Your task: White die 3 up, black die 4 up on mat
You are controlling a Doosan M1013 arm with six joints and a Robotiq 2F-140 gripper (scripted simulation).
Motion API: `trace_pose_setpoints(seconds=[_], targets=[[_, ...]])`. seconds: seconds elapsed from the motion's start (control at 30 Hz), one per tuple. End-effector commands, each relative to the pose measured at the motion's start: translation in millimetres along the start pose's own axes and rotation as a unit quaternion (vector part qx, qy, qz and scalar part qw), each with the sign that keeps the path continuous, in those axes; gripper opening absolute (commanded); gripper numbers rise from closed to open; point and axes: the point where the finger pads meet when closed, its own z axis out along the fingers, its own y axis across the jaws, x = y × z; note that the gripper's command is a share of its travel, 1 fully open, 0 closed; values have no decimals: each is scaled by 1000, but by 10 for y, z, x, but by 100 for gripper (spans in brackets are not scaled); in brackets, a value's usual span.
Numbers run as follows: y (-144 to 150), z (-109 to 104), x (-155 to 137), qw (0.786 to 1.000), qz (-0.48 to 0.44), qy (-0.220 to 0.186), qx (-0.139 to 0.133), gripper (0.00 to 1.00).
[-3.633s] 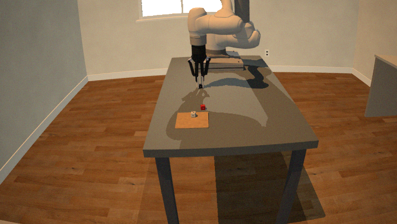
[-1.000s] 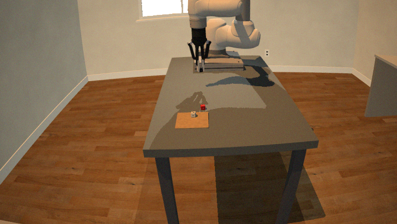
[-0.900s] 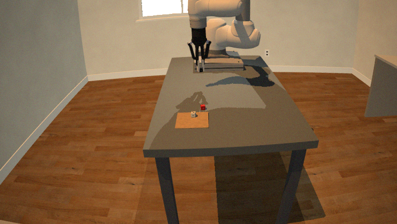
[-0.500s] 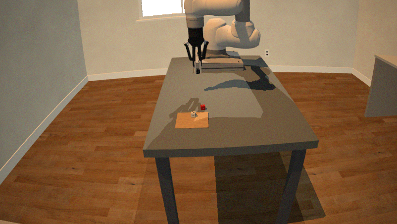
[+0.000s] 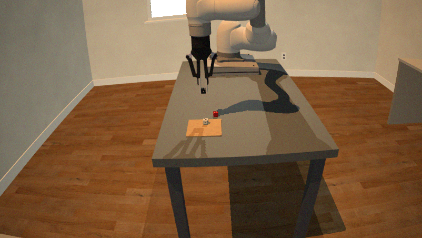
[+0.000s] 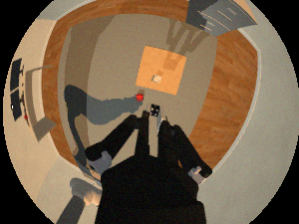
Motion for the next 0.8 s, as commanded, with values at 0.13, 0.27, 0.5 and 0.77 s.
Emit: trace_pose_setpoints(seconds=[0.13, 0.27, 0.5, 0.77], targets=[[-4, 114, 985, 999, 54, -5, -2, 18], [-16, 161, 1220, 998, 69, -5, -3, 18], [-16, 161, 1220, 998, 69, -5, -3, 18], [-16, 173, 1220, 998, 69, -5, -3, 18]])
